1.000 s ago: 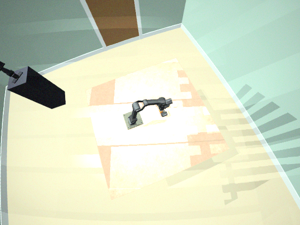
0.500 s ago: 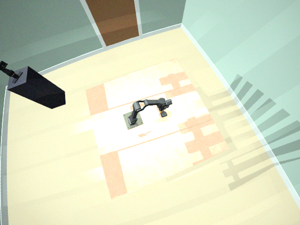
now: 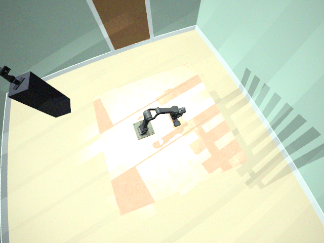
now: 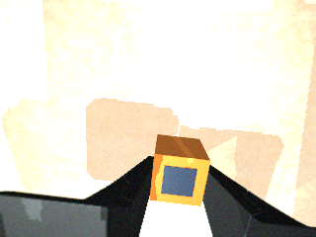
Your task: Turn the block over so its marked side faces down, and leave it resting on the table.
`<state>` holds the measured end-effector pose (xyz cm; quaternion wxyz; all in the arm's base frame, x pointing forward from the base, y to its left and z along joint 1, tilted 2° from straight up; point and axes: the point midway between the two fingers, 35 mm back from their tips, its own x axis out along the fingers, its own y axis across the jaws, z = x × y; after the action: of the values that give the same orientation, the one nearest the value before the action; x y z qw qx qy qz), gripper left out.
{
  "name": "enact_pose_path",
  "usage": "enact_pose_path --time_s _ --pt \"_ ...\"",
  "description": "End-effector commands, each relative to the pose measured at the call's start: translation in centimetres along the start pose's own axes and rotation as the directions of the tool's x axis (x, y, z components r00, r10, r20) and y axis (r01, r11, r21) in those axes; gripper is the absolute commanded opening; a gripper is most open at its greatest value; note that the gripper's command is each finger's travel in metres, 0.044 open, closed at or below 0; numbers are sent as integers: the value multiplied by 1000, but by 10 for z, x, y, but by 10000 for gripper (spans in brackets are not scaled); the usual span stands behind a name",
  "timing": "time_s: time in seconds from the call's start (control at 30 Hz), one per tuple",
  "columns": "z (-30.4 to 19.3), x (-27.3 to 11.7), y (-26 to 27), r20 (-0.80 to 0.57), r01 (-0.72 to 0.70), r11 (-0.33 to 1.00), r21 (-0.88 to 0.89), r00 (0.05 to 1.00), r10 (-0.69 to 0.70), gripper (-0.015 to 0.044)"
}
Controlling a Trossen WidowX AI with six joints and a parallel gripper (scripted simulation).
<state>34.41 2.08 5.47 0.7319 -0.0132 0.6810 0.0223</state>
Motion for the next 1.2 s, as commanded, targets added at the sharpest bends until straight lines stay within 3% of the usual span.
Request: enact_pose_path --time_s 0.0,0.13,0.47,1.17 --pt "0 1 0 1 3 1000 -4 1000 -3 45" --pt "0 0 0 1 3 1000 -4 1000 -3 0" --pt "0 -29 0 11 3 1000 -4 1000 -3 0" --pt "1 -20 0 332 4 1000 -4 943 -2 0"
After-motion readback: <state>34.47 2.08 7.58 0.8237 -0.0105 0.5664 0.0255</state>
